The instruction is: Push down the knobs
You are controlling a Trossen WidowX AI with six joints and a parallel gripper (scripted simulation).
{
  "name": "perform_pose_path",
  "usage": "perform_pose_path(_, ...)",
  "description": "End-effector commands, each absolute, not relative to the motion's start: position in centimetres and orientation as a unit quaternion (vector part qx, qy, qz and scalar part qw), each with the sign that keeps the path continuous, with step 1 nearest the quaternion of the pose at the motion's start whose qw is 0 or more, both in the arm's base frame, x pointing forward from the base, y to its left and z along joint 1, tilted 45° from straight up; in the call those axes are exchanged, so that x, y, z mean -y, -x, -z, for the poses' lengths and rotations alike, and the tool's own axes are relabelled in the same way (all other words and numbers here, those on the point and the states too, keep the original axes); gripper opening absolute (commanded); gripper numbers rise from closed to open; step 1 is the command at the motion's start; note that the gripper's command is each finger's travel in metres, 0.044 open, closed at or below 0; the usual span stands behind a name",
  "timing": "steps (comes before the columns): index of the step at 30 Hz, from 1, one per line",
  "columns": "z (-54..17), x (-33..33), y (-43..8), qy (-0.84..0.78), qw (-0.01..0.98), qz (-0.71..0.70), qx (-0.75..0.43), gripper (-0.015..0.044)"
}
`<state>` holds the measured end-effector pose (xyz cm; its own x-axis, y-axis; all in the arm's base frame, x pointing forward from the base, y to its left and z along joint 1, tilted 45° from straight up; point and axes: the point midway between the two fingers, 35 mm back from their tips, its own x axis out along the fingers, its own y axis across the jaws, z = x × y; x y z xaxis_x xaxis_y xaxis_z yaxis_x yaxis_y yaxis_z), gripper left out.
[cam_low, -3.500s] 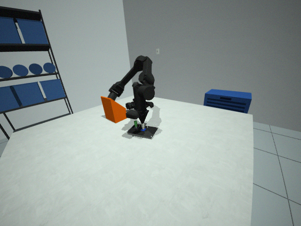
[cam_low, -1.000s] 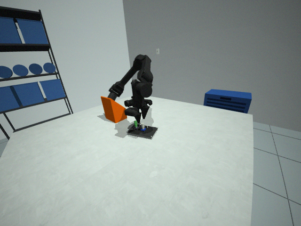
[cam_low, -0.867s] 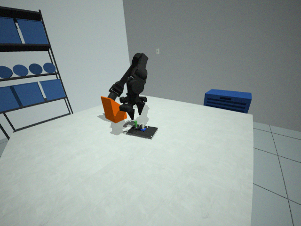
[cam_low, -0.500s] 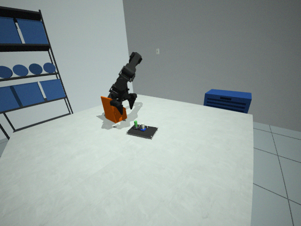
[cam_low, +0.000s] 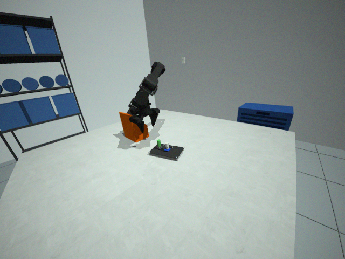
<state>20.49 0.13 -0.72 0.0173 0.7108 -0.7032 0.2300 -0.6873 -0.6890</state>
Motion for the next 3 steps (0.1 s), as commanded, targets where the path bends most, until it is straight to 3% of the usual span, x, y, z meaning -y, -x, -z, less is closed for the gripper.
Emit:
perform_pose_path(1,0.78,-0.10,-20.43,0.686,0.194,-0.612,0.343,0.0440)
perform_pose_path(3,0.78,-0.10,-20.43,0.686,0.194,-0.612,0.343,0.0440)
